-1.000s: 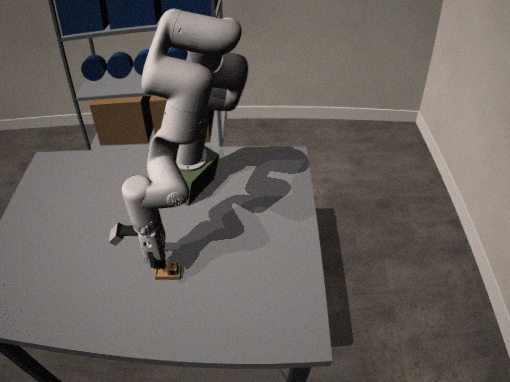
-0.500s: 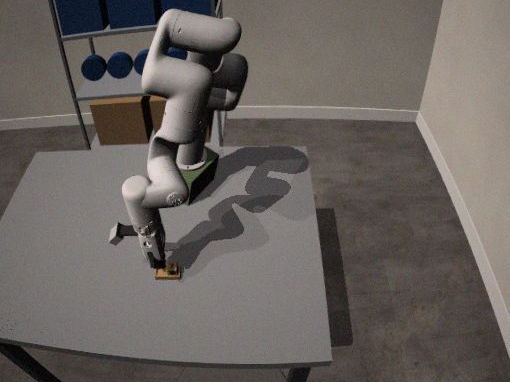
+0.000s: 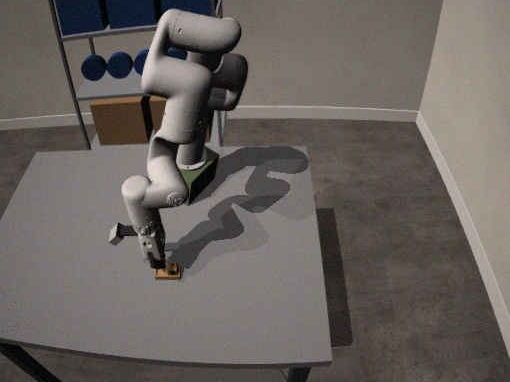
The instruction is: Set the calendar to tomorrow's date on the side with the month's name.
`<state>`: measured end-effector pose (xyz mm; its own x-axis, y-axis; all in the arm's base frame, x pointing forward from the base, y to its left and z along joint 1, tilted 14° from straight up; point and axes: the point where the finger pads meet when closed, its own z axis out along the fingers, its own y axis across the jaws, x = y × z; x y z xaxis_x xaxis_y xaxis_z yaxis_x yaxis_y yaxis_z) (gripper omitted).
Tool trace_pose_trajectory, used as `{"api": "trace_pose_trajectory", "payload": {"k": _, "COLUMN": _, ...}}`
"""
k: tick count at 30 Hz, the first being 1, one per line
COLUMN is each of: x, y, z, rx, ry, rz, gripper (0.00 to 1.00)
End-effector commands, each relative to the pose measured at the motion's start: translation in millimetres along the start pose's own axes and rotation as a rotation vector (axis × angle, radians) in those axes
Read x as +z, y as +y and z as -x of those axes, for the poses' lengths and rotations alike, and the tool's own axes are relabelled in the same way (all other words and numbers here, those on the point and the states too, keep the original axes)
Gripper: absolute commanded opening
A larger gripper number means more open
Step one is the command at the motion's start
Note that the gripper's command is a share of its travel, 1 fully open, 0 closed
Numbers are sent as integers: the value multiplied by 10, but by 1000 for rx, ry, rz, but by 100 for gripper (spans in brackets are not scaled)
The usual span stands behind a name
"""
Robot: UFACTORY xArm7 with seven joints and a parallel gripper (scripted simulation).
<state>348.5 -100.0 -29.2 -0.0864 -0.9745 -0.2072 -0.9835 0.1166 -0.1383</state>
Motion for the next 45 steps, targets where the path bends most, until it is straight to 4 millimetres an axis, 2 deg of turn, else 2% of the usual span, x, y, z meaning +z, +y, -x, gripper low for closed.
{"api": "trace_pose_trajectory", "payload": {"k": 1, "x": -8, "y": -22, "z": -9, "rx": 0, "ry": 1, "rz": -3, "gripper": 27}}
{"api": "trace_pose_trajectory", "payload": {"k": 45, "x": 25, "y": -37, "z": -14, "rx": 1, "ry": 1, "rz": -3, "gripper": 27}}
